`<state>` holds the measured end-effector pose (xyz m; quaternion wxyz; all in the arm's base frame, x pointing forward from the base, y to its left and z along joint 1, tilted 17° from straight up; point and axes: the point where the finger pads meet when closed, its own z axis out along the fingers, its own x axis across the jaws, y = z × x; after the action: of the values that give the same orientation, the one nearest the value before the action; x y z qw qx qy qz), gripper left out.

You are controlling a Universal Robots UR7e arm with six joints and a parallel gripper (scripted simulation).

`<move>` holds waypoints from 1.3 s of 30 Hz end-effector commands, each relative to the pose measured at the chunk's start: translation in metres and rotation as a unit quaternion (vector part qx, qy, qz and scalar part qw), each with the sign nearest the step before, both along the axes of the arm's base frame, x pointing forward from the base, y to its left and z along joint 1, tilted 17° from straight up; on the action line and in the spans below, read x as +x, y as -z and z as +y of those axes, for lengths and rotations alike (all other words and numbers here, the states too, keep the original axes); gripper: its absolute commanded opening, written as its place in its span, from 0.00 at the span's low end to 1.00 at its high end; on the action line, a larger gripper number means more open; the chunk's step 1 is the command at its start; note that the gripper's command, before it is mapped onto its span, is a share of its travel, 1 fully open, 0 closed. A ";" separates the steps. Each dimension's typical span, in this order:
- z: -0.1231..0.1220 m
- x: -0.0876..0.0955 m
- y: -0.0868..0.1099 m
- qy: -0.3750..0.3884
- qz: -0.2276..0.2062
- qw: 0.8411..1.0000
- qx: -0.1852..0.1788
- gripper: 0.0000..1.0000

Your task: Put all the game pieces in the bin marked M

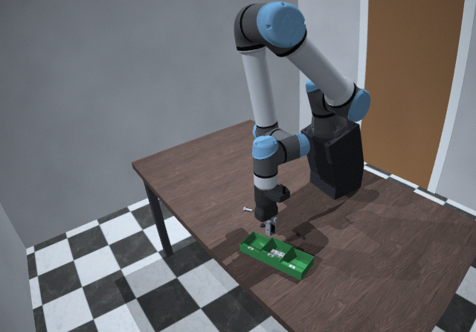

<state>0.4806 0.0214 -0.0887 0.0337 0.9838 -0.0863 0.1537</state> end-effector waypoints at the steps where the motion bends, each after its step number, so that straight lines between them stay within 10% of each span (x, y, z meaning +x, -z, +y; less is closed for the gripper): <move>1: 0.034 0.018 0.000 -0.074 0.011 0.997 -0.024 0.34; 39: 0.046 0.023 -0.001 -0.129 0.020 0.991 -0.041 0.34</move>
<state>0.5028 0.0676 -0.0893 0.0561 0.9875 0.0483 0.1394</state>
